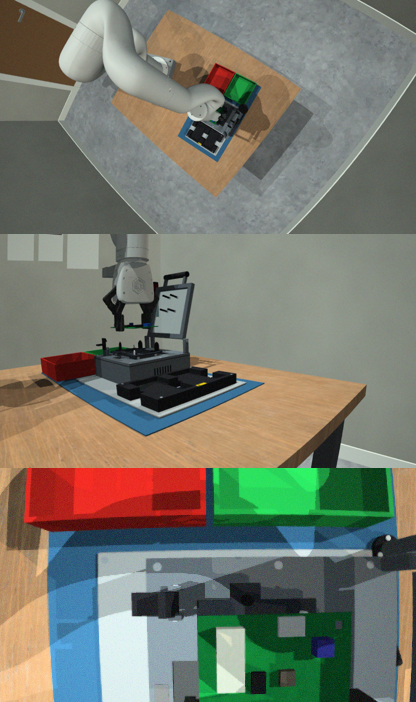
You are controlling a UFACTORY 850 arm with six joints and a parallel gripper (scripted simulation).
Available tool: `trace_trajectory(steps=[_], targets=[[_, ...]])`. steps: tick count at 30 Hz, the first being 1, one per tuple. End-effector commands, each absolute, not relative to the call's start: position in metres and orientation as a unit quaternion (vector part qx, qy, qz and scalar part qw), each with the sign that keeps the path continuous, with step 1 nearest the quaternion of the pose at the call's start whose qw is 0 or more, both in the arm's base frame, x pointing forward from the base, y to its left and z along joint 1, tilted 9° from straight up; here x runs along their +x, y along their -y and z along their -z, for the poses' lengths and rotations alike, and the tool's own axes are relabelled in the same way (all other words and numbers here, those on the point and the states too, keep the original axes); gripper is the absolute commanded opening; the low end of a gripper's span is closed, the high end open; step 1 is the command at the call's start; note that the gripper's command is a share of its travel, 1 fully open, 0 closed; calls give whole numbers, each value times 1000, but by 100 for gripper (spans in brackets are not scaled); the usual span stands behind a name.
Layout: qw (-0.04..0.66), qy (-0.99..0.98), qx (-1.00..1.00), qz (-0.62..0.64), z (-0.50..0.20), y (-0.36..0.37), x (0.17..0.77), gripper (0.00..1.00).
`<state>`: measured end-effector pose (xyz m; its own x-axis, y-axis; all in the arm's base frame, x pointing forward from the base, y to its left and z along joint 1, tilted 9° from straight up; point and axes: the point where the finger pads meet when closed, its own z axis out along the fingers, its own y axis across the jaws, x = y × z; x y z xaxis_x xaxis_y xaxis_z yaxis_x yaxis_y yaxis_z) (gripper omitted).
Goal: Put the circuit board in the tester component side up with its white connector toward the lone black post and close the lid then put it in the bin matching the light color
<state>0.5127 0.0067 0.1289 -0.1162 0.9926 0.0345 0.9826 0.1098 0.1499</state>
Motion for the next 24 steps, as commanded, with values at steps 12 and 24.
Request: trace_trajectory(steps=[12, 24], targets=[[38, -744, 664, -68, -127, -7, 514, 79], [38, -744, 664, -68, -109, -8, 516, 79]])
